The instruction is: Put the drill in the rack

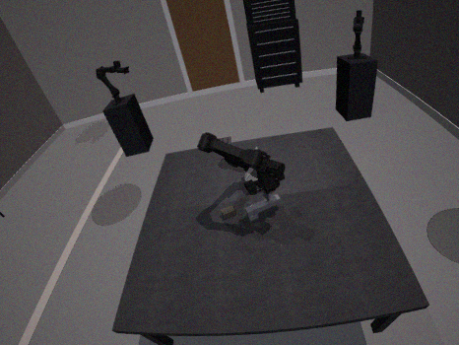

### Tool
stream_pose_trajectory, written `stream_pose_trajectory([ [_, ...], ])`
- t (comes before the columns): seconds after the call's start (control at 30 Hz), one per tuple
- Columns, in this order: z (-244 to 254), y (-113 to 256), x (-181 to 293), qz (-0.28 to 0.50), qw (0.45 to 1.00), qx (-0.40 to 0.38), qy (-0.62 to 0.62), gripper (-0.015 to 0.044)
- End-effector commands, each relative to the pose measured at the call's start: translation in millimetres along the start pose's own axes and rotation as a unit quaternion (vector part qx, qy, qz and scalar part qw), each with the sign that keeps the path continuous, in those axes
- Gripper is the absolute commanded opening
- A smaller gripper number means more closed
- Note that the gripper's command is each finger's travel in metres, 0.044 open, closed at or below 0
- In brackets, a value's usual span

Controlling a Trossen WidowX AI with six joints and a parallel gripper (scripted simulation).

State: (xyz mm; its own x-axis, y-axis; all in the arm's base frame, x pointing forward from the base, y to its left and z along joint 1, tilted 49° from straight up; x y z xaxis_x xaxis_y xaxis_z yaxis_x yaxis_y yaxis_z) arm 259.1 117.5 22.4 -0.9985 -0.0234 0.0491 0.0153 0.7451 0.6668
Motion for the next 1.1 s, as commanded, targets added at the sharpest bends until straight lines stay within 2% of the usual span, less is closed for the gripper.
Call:
stream_pose_trajectory([
  [0.0,0,-6,-1,0.004,1.0,0.004,0.002,0.0],
  [1.07,-1,-17,3,0.004,1.0,0.004,0.002,0.0],
])
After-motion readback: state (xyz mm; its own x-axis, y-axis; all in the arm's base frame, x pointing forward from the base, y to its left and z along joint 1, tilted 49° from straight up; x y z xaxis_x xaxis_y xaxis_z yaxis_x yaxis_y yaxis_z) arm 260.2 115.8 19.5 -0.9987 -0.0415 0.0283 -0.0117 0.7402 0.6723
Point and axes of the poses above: the point midway between the two fingers, 35 mm back from their tips, its own y axis back along the fingers, its own z axis across the jaws, x = y × z, the point moved 7 cm from there along y, back along the fingers, and after that the axes turned 12 degrees about -y, right-handed, at the moved point
